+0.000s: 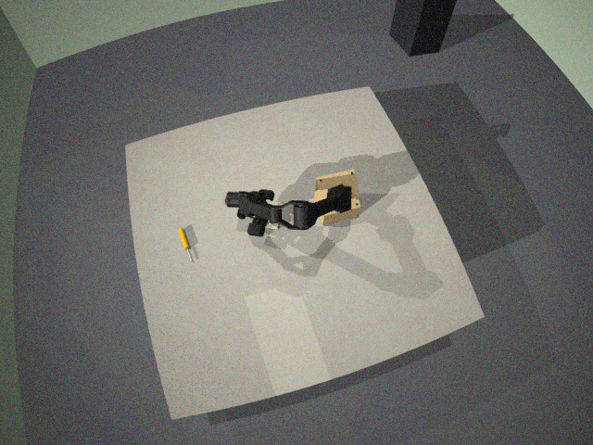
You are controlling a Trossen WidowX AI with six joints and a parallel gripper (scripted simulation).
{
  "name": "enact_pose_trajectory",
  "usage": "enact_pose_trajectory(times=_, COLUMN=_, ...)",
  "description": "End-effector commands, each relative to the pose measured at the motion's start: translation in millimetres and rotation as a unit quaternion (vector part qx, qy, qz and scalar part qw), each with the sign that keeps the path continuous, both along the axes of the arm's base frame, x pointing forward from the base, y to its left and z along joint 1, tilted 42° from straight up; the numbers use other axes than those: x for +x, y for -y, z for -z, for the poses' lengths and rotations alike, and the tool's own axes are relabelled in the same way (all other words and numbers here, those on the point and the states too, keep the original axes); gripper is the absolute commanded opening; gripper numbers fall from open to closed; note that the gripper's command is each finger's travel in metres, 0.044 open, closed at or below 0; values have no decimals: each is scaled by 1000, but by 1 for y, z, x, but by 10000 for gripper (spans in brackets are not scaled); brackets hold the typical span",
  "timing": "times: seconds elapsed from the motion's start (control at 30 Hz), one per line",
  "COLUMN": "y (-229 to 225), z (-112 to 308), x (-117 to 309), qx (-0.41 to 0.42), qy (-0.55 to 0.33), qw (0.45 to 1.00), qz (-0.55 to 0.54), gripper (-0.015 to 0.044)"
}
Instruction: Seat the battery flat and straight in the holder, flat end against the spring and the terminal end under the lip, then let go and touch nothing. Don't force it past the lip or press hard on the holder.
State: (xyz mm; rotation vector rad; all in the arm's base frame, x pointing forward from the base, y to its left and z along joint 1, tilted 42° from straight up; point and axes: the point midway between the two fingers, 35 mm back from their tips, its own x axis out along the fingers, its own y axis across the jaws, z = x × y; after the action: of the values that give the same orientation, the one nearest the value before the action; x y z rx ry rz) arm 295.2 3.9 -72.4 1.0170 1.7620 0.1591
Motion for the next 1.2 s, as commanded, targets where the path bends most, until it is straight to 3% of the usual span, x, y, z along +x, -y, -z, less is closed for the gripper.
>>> enact_pose_trajectory(times=0.0, y=-1, z=-1, x=1, qx=-8, qy=10, qw=1000, qz=4, gripper=76)
enact_pose_trajectory(times=1.17, y=-10, z=-5, x=-11, qx=-13, qy=14, qw=1000, qz=9, gripper=76)
